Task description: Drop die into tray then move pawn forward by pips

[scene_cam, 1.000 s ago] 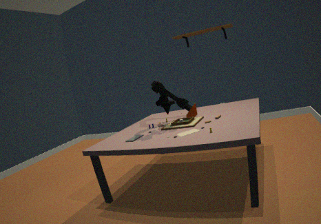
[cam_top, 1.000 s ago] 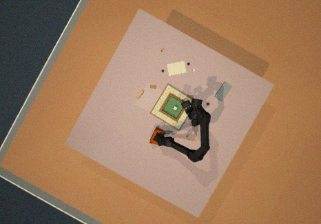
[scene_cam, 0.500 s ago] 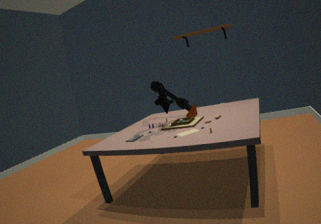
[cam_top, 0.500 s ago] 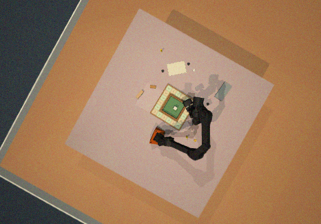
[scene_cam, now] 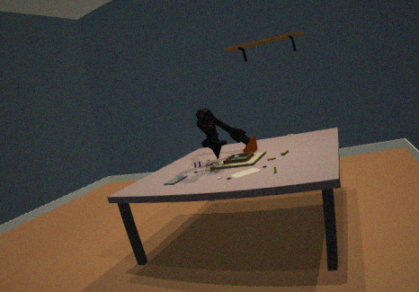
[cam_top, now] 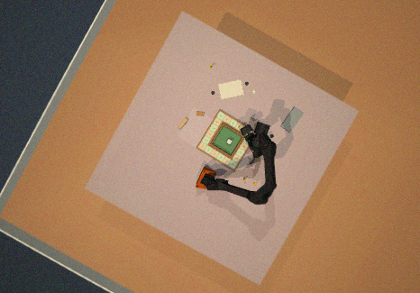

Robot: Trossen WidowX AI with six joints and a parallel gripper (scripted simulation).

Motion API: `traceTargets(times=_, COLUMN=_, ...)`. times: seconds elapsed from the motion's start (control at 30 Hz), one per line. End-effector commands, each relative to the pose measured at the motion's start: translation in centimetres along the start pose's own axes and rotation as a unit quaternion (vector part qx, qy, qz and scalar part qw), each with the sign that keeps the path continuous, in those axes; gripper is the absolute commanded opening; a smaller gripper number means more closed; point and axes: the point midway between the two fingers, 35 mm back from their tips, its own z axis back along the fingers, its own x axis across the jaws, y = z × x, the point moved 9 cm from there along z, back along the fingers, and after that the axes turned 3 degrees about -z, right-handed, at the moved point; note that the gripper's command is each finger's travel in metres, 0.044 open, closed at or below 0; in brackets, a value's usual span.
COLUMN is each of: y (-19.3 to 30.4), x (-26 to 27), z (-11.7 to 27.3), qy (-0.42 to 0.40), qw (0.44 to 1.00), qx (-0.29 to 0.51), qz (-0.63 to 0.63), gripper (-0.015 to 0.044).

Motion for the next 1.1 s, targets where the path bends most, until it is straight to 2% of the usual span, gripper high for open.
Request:
traceTargets(times=0.0, y=0.0, x=-0.1, z=-1.5, qy=0.004, qw=1.000, qx=0.001, qz=0.003, gripper=0.0000)
traceTargets(times=0.63, y=0.1, x=-0.2, z=-4.4, qy=0.005, qw=1.000, qx=0.000, qz=0.003, gripper=0.0000)
traceTargets(times=0.97, y=0.0, x=-0.1, z=-3.7, qy=0.002, qw=1.000, qx=0.001, qz=0.000, gripper=0.0263)
traceTargets(times=1.07, y=0.0, x=0.1, z=-0.1, qy=0.003, qw=1.000, qx=0.001, qz=0.002, gripper=0.0341)
